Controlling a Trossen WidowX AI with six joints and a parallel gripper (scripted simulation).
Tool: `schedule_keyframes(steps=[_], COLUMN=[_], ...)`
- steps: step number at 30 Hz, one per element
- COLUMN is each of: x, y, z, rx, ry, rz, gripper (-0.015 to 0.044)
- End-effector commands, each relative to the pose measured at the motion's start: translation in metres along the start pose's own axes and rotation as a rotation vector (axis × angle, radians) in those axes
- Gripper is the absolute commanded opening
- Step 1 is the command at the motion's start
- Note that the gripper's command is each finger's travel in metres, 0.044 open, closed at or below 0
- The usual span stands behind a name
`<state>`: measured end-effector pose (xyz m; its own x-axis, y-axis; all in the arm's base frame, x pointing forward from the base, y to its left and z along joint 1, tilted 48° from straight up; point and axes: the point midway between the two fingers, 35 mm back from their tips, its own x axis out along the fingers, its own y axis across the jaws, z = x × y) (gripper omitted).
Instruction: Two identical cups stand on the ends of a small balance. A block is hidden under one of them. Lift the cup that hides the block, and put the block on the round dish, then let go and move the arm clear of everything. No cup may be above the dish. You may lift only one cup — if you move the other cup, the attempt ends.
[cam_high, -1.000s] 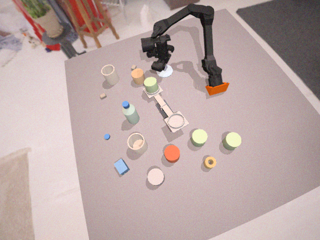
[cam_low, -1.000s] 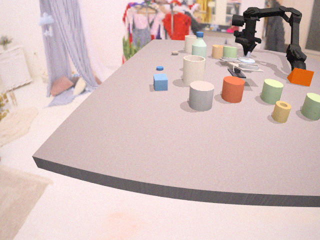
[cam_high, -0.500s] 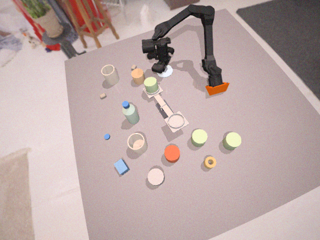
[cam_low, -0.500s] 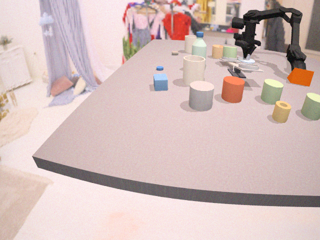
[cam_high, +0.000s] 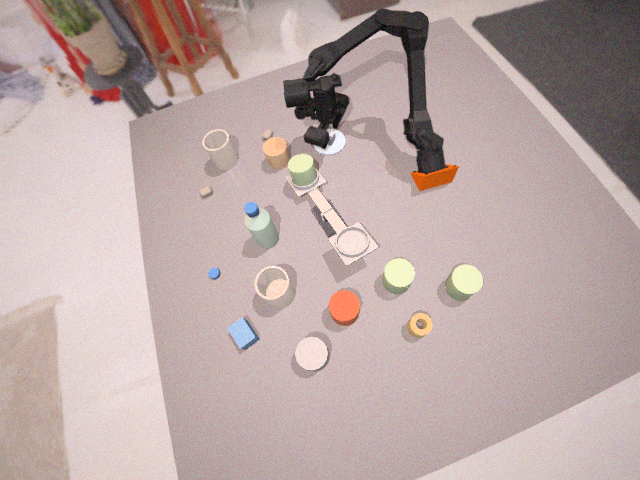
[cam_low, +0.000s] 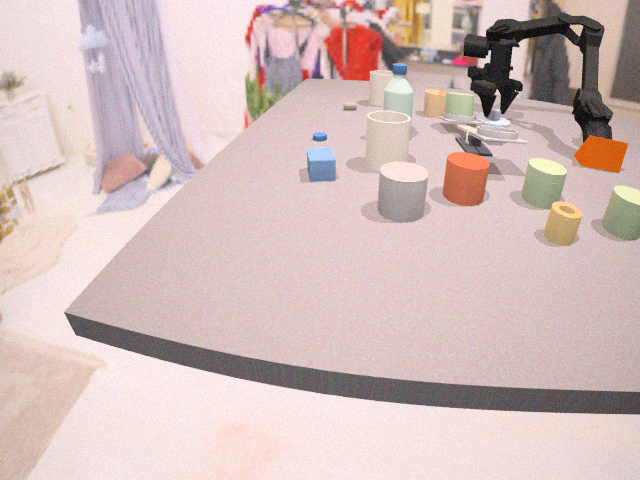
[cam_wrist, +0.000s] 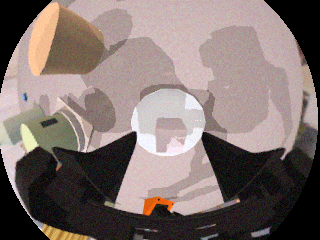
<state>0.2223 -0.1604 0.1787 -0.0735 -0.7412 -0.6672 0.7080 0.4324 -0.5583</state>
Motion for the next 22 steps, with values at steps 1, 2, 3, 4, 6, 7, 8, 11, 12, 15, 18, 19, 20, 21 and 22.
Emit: schedule_keyframes(steps=[1,2,3,4,6,7,8,11,12,15,18,19,20,21,22], x=[-0.026,-0.038,-0.047,-0.053,-0.055,-0.055,-0.057,-0.077,-0.084,-0.089,-0.089,-0.089,-0.089,-0.089,-0.089], y=[0.003,0.003,0.002,0.002,0.001,0.001,0.002,0.003,0.004,0.004,0.004,0.004,0.004,0.004,0.004], z=[0.002,0.002,0.001,0.001,0.000,0.000,0.000,0.000,-0.001,-0.001,-0.001,-0.001,-0.001,-0.001,-0.001], rx=[0.001,-0.001,-0.002,-0.003,-0.003,-0.003,-0.007,-0.057,-0.075,-0.089,-0.089,-0.089,-0.089,-0.089,-0.089], ry=[-0.008,-0.007,-0.008,-0.008,-0.008,-0.008,-0.010,-0.035,-0.043,-0.050,-0.050,-0.050,-0.050,-0.050,-0.050], rz=[0.010,0.009,0.008,0.007,0.006,0.006,0.009,0.040,0.051,0.059,0.059,0.059,0.059,0.059,0.059], gripper=[0.0440,0.0440,0.0440,0.0440,0.0440,0.0440,0.0440,0.0440,0.0440,0.0440,0.0440,0.0440,0.0440,0.0440,0.0440])
